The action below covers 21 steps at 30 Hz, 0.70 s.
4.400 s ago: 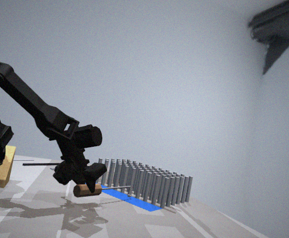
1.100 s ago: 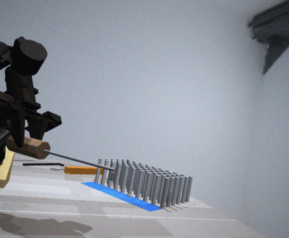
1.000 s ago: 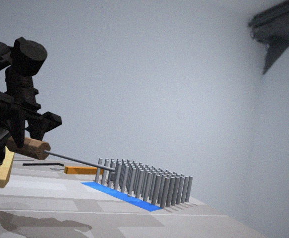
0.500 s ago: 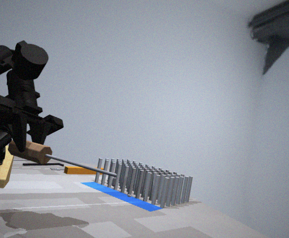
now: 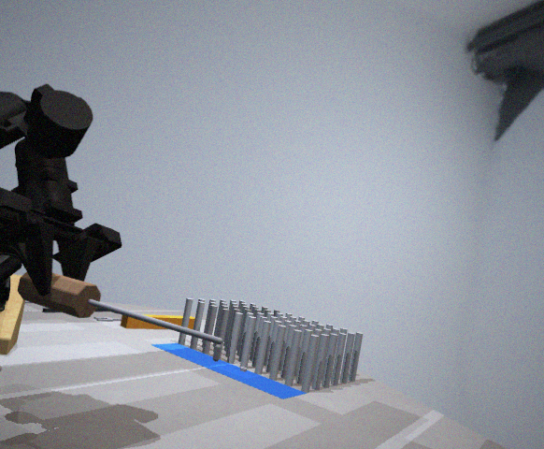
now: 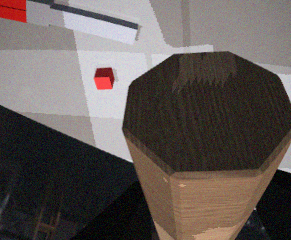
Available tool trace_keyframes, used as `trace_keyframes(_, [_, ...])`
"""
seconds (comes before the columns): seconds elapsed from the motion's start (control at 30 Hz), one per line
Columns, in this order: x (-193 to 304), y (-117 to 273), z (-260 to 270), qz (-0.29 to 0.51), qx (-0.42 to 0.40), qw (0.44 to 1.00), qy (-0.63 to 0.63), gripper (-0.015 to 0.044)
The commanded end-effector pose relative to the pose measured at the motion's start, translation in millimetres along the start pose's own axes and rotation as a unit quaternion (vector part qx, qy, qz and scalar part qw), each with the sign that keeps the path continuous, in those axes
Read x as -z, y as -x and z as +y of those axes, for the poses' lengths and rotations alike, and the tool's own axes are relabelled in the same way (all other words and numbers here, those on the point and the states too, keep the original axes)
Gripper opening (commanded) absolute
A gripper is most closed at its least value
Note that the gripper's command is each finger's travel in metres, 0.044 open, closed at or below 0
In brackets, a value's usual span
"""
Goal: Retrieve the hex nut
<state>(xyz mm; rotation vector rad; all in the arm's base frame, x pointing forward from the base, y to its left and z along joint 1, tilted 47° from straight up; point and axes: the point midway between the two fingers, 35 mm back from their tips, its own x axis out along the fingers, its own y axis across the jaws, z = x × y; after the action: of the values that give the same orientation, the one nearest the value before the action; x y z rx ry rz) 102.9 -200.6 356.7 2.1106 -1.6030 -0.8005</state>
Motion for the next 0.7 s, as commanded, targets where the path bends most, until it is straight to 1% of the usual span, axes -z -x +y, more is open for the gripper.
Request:
trace_keyframes(0.0, [-1.0, -3.5, -3.1, 0.0, 0.003, 1.0, 0.002, 0.0])
trace_keyframes(0.67, [-4.0, -14.4, -7.2, -0.001, 0.004, 1.0, 0.002, 0.0])
